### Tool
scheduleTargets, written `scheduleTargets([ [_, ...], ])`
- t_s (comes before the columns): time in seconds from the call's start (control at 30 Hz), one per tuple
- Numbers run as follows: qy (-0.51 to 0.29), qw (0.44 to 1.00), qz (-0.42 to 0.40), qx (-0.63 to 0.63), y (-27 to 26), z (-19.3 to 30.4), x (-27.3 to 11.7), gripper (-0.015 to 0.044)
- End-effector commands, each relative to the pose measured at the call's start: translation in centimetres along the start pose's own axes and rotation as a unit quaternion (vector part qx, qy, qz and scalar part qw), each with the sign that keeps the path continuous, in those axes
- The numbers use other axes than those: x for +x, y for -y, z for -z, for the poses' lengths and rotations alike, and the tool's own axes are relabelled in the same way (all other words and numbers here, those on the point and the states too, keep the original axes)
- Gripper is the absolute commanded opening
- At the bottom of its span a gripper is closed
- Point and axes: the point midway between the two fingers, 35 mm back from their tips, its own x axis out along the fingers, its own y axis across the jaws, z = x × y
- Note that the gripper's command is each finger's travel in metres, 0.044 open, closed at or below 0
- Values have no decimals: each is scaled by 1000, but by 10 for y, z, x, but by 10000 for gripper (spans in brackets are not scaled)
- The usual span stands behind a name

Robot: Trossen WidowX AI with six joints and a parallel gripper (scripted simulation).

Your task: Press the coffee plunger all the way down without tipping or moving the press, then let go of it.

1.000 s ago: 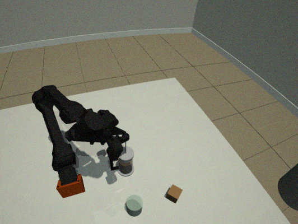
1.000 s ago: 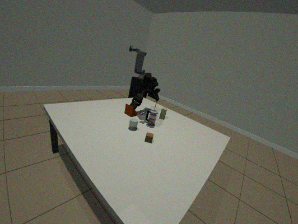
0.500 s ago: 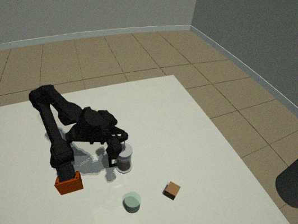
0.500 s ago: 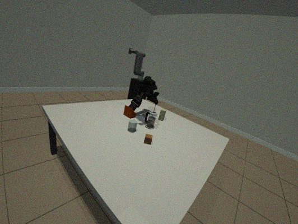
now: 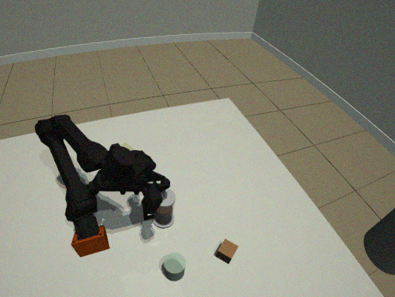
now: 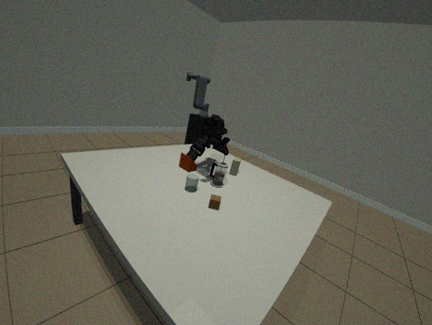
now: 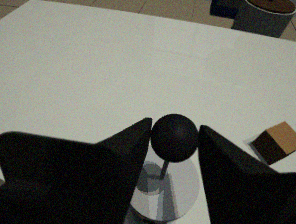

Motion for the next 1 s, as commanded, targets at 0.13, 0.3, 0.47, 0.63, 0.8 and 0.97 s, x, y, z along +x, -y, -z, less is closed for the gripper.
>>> scheduleTargets([
  [0.13, -14, 1000, 5, 10, 2, 24, 12, 116],
  [0.3, -13, 1000, 5, 10, 1, 30, 16, 116],
  [0.47, -11, 1000, 3, 11, 0, 36, 22, 116],
  [0.63, -9, 1000, 3, 11, -1, 37, 26, 116],
  [0.8, -9, 1000, 2, 11, 0, 35, 28, 116],
  [0.97, -9, 1000, 2, 11, 0, 34, 29, 116],
])
